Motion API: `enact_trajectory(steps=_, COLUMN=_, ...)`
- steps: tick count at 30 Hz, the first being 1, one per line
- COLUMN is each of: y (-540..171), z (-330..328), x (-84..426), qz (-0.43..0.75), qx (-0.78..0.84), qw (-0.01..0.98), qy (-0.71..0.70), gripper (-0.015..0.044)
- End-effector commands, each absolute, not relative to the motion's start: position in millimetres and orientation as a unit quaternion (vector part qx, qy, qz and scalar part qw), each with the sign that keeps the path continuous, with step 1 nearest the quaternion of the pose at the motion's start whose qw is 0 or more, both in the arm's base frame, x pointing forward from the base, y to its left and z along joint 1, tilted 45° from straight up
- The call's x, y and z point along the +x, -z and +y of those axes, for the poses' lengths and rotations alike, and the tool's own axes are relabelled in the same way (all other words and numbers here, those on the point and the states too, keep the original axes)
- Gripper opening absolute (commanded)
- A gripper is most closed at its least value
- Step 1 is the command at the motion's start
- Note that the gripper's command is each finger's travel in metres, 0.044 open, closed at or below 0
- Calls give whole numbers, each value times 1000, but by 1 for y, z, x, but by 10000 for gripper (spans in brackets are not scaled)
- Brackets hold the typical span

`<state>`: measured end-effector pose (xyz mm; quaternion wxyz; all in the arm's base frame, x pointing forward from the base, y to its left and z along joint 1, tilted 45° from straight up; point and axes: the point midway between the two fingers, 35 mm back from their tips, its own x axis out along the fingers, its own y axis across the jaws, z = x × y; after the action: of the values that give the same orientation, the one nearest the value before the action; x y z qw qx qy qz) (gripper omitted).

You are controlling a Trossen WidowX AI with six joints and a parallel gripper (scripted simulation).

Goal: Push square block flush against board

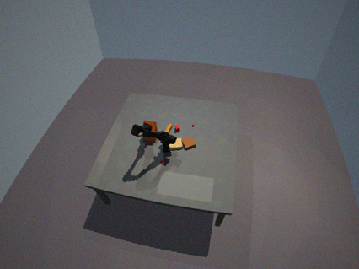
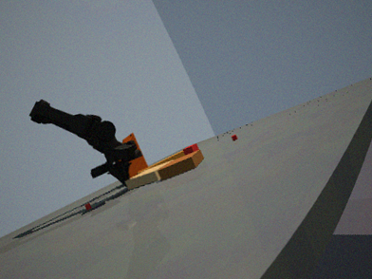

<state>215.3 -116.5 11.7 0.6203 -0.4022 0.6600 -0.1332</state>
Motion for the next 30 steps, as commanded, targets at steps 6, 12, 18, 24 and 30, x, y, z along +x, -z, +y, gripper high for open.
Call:
enact_trajectory(steps=6, y=-10, z=-114, x=225, qz=658, qx=-400, qw=623, qy=134, gripper=0)
enact_trajectory(steps=12, y=-9, z=-112, x=230, qz=658, qx=-400, qw=623, qy=134, gripper=0)
enact_trajectory(steps=18, y=-8, z=-110, x=235, qz=658, qx=-400, qw=623, qy=134, gripper=0)
enact_trajectory(steps=24, y=-7, z=-109, x=240, qz=658, qx=-400, qw=623, qy=134, gripper=0)
enact_trajectory(steps=30, y=-6, z=-107, x=244, qz=658, qx=-400, qw=624, qy=134, gripper=0)
